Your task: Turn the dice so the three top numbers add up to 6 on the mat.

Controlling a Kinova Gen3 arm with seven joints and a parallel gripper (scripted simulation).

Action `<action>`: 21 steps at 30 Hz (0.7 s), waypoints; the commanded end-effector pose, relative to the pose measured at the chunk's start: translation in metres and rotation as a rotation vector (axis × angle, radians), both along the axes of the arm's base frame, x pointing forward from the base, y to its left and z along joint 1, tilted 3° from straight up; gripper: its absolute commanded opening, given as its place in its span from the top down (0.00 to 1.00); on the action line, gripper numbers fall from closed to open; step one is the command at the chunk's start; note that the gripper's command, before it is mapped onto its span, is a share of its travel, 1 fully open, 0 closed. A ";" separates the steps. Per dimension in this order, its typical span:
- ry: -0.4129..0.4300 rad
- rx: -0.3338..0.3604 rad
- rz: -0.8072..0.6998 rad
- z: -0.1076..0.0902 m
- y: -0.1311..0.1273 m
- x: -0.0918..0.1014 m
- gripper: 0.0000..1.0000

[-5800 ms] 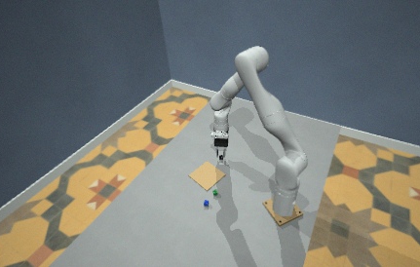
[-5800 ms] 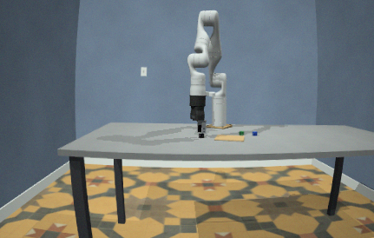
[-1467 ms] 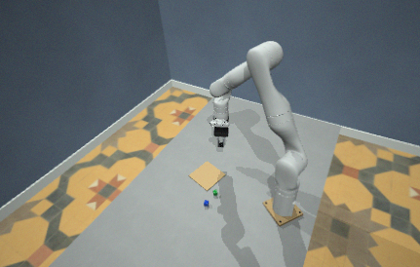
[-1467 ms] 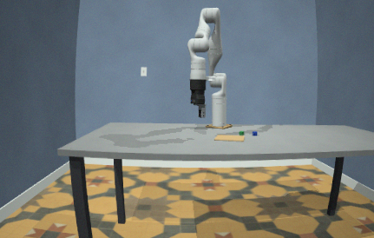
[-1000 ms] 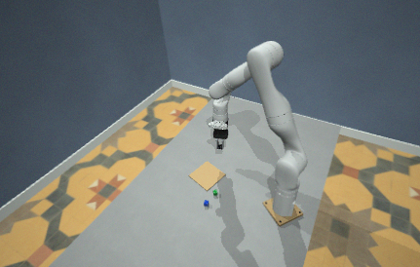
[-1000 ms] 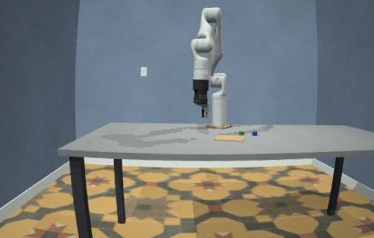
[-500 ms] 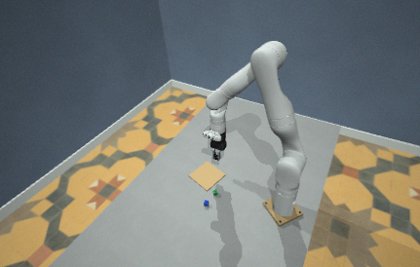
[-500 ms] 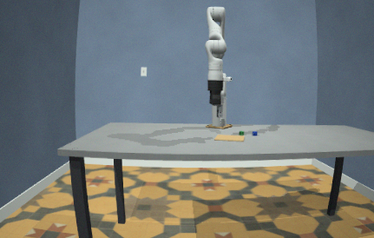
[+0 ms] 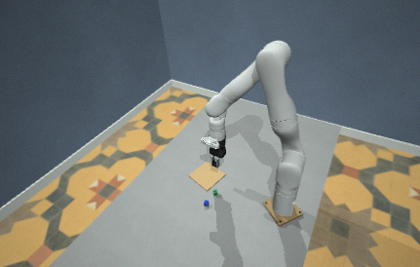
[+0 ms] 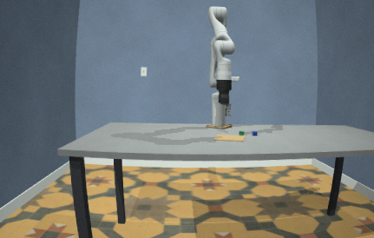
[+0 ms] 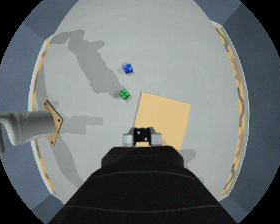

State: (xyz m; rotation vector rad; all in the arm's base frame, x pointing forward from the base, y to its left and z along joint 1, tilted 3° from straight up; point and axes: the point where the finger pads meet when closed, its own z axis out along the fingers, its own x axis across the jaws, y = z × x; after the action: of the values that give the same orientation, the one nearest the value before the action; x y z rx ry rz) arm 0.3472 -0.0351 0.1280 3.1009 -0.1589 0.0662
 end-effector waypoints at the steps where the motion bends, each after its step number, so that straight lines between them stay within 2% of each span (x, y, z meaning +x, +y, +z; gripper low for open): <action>1: -0.004 0.000 0.005 0.001 0.002 0.000 0.60; 15: -0.004 0.000 0.005 0.001 0.002 0.000 0.60; 21: -0.004 -0.001 0.005 -0.008 0.002 0.001 0.60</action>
State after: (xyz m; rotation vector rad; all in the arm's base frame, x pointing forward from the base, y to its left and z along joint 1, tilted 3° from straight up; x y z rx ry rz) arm 0.3497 -0.0332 0.1244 3.0997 -0.1526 0.0828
